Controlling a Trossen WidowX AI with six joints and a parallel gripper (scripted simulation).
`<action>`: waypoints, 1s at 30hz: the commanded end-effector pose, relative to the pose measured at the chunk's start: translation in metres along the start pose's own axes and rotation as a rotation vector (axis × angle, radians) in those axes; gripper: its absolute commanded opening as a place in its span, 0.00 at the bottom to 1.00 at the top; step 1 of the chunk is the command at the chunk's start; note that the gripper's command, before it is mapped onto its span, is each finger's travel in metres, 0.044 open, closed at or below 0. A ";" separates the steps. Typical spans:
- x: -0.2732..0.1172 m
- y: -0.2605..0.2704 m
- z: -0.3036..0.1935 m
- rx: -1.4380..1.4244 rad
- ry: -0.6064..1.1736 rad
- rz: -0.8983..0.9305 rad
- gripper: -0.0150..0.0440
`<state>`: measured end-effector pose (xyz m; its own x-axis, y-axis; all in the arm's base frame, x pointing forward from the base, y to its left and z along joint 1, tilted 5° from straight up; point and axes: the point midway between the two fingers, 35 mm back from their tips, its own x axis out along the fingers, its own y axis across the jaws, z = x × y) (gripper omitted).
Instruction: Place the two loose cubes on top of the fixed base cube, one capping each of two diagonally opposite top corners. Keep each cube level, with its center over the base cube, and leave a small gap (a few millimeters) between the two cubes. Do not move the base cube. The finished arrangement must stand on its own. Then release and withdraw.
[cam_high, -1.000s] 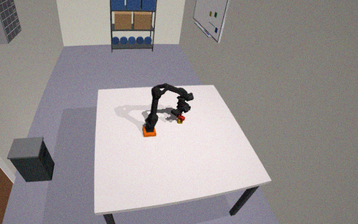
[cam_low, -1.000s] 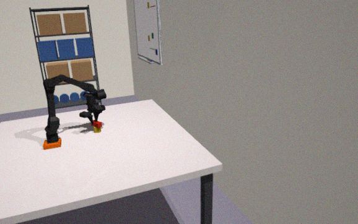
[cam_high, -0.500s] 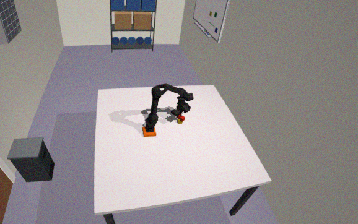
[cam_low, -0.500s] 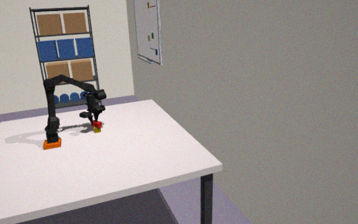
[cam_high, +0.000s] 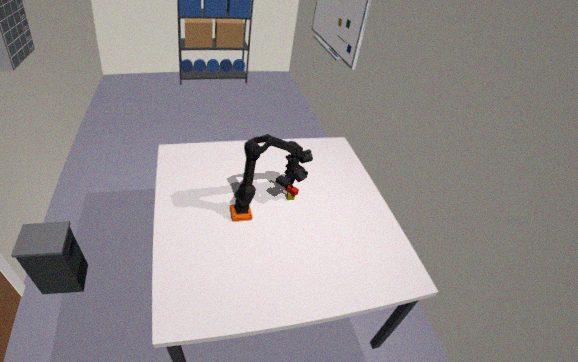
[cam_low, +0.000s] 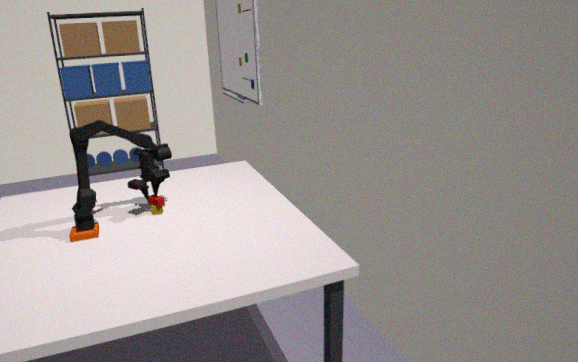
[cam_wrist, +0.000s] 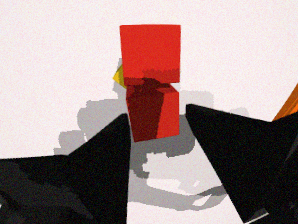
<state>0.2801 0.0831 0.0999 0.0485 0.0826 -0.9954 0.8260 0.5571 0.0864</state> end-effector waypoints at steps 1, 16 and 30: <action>-0.008 0.002 0.001 -0.002 -0.004 0.012 0.60; -0.029 0.002 0.000 -0.002 -0.004 0.012 0.60; -0.049 0.002 0.000 -0.002 -0.004 0.012 0.60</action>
<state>0.2782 0.0798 0.1422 0.0506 0.0825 -0.9953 0.8270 0.5552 0.0880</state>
